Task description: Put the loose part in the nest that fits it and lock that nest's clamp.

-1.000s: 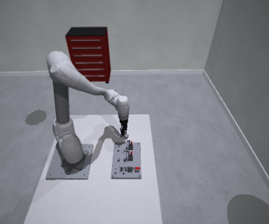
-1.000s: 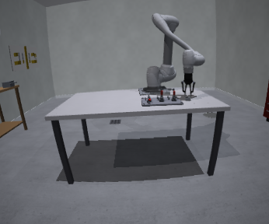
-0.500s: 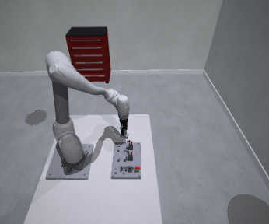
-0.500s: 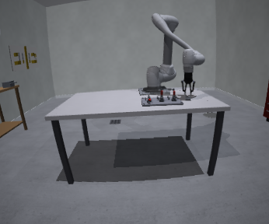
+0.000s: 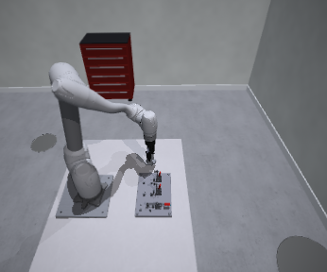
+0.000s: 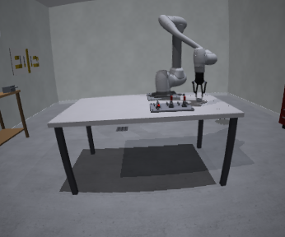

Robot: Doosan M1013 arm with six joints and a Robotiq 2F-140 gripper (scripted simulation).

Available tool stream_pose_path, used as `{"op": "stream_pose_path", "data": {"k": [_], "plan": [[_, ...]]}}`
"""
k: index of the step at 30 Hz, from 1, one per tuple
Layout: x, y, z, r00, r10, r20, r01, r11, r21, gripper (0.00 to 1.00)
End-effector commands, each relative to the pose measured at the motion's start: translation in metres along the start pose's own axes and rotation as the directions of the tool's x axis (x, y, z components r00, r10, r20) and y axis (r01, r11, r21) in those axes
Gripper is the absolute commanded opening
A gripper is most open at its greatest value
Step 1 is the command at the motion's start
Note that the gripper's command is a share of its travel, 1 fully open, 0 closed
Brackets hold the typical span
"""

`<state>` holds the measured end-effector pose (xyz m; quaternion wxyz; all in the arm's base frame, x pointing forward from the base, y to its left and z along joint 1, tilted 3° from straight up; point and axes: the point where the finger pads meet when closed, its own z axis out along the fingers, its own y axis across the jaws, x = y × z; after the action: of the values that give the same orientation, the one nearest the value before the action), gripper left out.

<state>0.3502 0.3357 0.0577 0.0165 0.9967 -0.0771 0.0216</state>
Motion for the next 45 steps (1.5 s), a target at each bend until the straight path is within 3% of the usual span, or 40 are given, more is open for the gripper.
{"op": "stream_pose_path", "data": {"k": [1, 7, 21, 45], "plan": [[0.000, 0.000, -0.012, 1.000, 0.000, 0.000, 0.000, 1.000, 0.000, 0.10], [0.000, 0.000, -0.037, 1.000, 0.000, 0.000, 0.000, 1.000, 0.000, 0.10], [0.000, 0.000, -0.072, 1.000, 0.000, 0.000, 0.000, 1.000, 0.000, 0.10], [0.000, 0.000, -0.077, 1.000, 0.000, 0.000, 0.000, 1.000, 0.000, 0.10]]}}
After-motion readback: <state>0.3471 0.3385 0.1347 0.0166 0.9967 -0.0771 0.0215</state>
